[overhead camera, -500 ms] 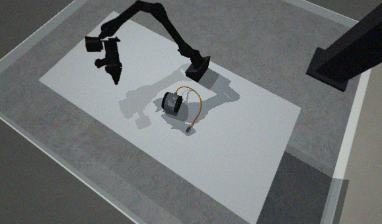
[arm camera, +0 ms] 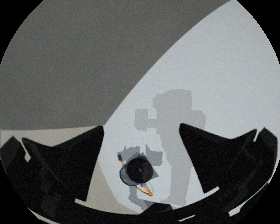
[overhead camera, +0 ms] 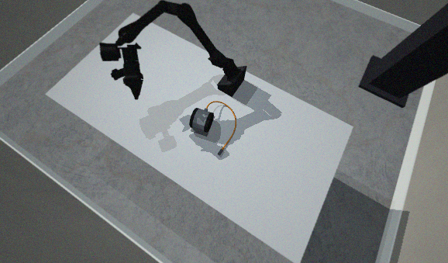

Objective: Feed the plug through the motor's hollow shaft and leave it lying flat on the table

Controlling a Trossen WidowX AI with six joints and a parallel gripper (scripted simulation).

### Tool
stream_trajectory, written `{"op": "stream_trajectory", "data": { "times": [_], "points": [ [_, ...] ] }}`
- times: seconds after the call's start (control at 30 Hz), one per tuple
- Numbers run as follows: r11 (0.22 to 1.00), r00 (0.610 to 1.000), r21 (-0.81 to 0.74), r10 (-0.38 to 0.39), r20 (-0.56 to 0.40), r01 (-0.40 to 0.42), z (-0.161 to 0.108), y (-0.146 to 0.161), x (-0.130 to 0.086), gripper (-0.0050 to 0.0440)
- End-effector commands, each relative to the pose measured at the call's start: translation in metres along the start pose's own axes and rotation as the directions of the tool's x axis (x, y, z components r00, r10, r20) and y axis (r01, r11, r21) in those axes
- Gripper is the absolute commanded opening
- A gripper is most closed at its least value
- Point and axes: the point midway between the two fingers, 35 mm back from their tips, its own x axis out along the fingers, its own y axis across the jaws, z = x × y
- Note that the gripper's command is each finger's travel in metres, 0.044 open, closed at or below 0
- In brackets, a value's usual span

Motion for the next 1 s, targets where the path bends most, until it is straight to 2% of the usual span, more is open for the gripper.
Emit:
{"op": "stream_trajectory", "data": {
  "times": [0.0, 0.03, 0.13, 0.37, 0.53, 0.6, 0.8, 0.97],
  "points": [
    [1.000, 1.000, 0.000, 0.000, 0.000, 0.000, 0.000, 0.000, 0.000, 0.0400],
    [1.000, 1.000, 0.000, 0.000, 0.000, 0.000, 0.000, 0.000, 0.000, 0.0400],
    [1.000, 1.000, -0.004, -0.010, -0.027, 0.010, -0.004, 0.005, 0.013, 0.0328],
    [0.992, 0.972, -0.081, -0.116, -0.206, 0.101, -0.051, 0.047, 0.105, 0.0160],
    [0.963, 0.924, -0.197, -0.237, -0.299, 0.184, -0.107, 0.083, 0.167, 0.0160],
    [0.963, 0.924, -0.197, -0.237, -0.299, 0.184, -0.107, 0.083, 0.167, 0.0160],
    [0.881, 0.853, -0.382, -0.410, -0.323, 0.279, -0.191, 0.119, 0.222, 0.0160],
    [0.766, 0.795, -0.536, -0.548, -0.259, 0.354, -0.266, 0.136, 0.252, 0.0160]
  ]
}}
